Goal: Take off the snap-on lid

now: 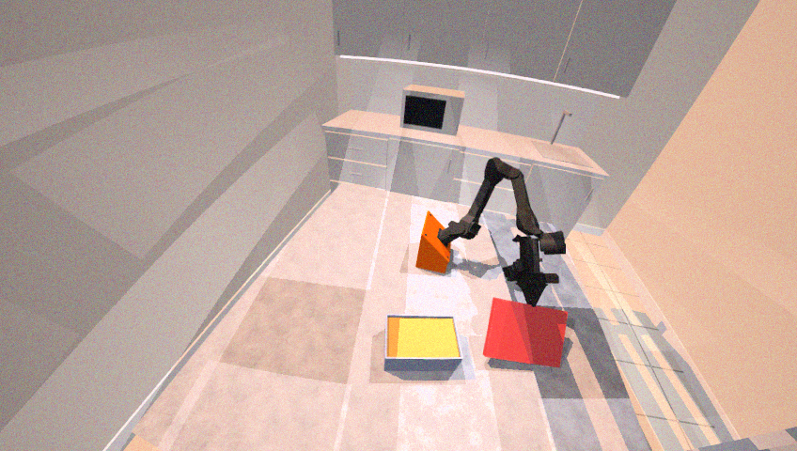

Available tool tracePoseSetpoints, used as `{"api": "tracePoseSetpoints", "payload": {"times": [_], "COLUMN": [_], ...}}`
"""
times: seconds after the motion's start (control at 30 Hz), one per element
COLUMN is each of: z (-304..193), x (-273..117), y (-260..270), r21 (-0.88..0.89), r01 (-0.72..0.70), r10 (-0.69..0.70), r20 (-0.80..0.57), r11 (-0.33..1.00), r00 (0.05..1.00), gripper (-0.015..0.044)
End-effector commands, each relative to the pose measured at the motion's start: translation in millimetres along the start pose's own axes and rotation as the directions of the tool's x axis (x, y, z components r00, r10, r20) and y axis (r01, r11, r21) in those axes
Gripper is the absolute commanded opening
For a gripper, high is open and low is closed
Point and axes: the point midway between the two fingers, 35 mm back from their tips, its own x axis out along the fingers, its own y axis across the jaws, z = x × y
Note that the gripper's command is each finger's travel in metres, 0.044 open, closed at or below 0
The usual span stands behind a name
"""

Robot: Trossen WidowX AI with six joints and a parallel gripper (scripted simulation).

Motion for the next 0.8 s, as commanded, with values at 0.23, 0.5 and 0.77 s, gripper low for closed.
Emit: {"api": "tracePoseSetpoints", "payload": {"times": [0.23,0.5,0.77], "z": [2,2,2], "x": [6,10,14], "y": [-6,-11,-16], "r21": [0.004,0.004,0.005], "r01": [-0.008,-0.008,-0.008], "r10": [0.008,0.008,0.008], "r20": [0.008,0.007,0.007], "r11": [1.000,1.000,1.000], "r00": [1.000,1.000,1.000], "gripper": [0.0000,0.0000,0.0000]}}
